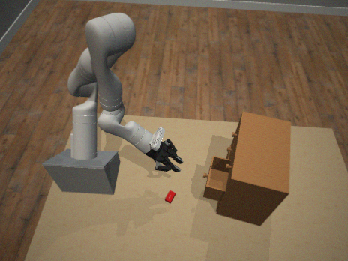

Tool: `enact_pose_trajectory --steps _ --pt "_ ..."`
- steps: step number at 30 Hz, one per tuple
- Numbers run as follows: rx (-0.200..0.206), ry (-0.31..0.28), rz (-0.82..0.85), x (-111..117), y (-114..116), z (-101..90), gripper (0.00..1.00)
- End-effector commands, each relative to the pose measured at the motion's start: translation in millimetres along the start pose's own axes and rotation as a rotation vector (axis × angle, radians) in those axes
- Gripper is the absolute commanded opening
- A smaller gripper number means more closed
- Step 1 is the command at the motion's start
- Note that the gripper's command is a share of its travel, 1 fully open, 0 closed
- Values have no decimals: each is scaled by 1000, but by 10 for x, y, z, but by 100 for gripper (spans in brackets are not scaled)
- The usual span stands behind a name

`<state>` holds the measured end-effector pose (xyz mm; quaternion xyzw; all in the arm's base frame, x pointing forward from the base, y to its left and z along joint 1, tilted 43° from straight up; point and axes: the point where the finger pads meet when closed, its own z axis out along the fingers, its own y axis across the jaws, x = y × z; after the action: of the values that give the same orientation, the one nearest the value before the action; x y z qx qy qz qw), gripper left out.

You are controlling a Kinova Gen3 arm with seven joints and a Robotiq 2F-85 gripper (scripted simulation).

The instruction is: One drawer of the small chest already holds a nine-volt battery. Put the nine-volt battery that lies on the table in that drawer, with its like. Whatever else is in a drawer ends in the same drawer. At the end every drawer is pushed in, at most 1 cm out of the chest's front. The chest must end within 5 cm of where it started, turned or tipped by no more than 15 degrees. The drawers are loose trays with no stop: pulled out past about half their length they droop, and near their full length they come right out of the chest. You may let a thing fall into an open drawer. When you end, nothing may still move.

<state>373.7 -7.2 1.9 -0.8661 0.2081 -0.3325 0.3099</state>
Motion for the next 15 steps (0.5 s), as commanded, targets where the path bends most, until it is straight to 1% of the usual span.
enact_pose_trajectory --steps 1,9,15 --pt "-2 4 -1 19 9 -10 33" --pt "-2 -7 -1 20 10 -24 33" --pt "-3 -36 -1 28 9 -66 33"
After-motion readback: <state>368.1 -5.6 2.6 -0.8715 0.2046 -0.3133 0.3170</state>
